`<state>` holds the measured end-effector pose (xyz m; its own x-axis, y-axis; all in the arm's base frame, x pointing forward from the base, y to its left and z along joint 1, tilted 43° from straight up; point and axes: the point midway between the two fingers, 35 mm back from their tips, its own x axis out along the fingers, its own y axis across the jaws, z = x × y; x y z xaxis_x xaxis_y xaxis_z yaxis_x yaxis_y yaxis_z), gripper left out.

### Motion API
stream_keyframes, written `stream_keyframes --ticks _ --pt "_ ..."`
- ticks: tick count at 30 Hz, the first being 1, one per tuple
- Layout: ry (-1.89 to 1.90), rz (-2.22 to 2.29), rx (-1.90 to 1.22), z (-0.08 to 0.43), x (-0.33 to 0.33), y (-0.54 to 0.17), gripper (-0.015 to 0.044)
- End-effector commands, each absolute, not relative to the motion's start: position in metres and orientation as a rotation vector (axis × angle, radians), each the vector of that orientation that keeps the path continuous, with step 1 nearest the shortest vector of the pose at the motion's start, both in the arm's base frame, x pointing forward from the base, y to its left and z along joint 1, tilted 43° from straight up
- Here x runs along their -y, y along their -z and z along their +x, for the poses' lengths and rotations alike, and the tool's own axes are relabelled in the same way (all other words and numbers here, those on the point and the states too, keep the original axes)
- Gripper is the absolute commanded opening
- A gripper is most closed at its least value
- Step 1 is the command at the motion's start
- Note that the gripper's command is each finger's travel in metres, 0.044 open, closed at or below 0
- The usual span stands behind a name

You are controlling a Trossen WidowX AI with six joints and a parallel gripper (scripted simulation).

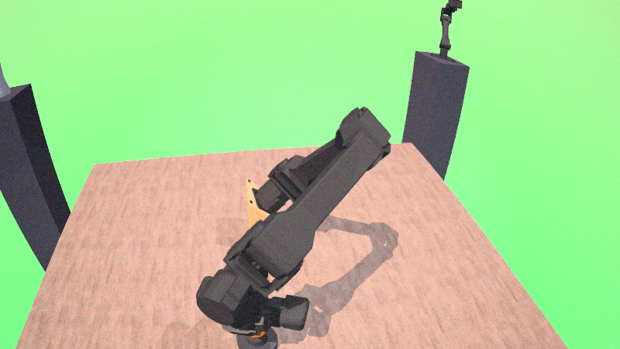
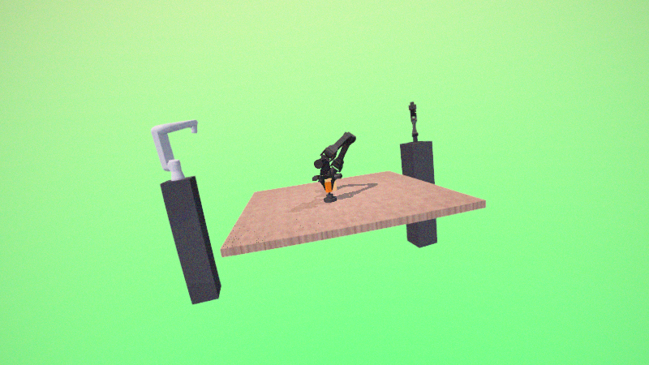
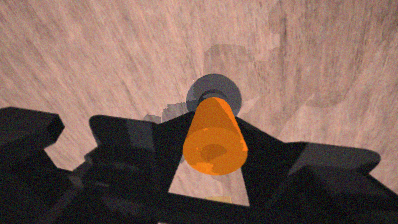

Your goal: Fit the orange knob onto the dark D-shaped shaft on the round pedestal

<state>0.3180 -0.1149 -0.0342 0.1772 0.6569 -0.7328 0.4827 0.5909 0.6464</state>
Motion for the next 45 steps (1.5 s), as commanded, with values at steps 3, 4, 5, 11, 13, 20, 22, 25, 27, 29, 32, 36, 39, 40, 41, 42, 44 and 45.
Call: stream_keyframes --ticks 3,4,5,11,13,20,22,25,27,29,32,36,39,40,41,42,44,45 --pt "-0.154 1.029 -1.465 0.3172 0.1143 0.034 0.0" --pt "-0.154 1.029 -1.465 0.3168 0.114 0.0338 0.0" --pt "-0.154 1.029 -1.465 0.3163 0.1138 0.0336 0.0" --pt "-0.154 1.029 -1.465 0.3162 0.1122 0.0351 0.0" --pt "-0.154 1.029 -1.465 0.3165 0.1119 0.0358 0.0" --pt "-0.154 1.029 -1.465 0.3167 0.1125 0.0359 0.0" --pt "-0.154 1.029 -1.465 0.3167 0.1125 0.0359 0.0" --pt "-0.154 1.029 -1.465 0.3168 0.1153 0.0341 0.0" --pt "-0.154 1.029 -1.465 0.3172 0.1162 0.0332 0.0" --pt "-0.148 1.036 -1.467 0.3174 0.1167 0.0327 0.0" --pt "-0.092 1.098 -1.482 0.3178 0.117 0.0326 0.0" --pt "0.0 1.197 -1.504 0.3179 0.1164 0.0337 0.0" --pt "0.0 1.197 -1.504 0.3175 0.1154 0.0342 0.0" --pt "0.0 1.197 -1.504 0.3176 0.1152 0.0345 0.0" --pt "0.0 1.197 -1.504 0.3175 0.1149 0.0348 0.0" --pt "0.0 1.197 -1.504 0.3173 0.1146 0.0349 0.0" --pt "0.0 1.197 -1.504 0.3165 0.114 0.0347 0.0" --pt "0.0 1.197 -1.504 0.3161 0.1138 0.0343 0.0"
